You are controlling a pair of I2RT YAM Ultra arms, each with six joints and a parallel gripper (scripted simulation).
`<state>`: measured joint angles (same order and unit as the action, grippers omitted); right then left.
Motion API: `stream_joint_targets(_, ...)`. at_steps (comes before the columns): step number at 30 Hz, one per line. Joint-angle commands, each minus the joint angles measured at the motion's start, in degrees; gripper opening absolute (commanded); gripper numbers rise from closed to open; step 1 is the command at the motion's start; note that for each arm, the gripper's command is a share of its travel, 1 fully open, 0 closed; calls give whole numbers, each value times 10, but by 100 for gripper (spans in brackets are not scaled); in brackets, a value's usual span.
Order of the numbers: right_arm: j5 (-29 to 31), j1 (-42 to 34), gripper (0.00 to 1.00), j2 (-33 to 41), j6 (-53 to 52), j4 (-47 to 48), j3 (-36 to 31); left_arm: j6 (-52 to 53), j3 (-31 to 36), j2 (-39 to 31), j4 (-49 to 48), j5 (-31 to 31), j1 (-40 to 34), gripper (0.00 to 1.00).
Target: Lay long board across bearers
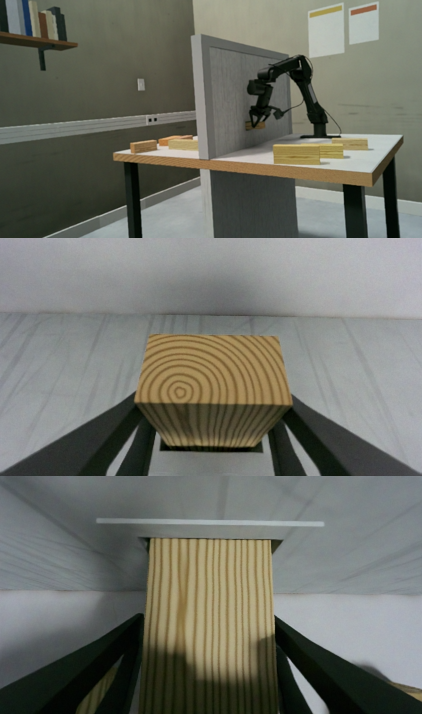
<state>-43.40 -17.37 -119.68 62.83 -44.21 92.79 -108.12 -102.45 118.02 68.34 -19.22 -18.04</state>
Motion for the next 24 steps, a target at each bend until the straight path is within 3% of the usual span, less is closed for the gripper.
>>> stream_joint_targets(1, -7, 11, 73, 5, -2, -9, 22, -3, -26, -30, -14, -39, 2, 0)
stream_joint_targets(4, -7, 5, 73, 3, -7, -8, 15, -3, -26, -30, -14, -39, 2, 0)
stream_joint_targets(5, -7, 4, 0, 3, -6, -10, 12, -3, -26, -30, -14, -39, 2, 0)
stream_joint_targets(19, -7, 4, 0, 3, -7, -9, 13, -3, -26, -30, -14, -39, 2, 0)
stream_joint_targets(20, -7, 4, 0, 3, -7, -9, 13, -3, -26, -30, -14, -39, 2, 74)
stream_joint_targets(24, -7, 4, 0, 21, -6, 8, 13, -5, -20, -12, -15, -39, 2, 74)
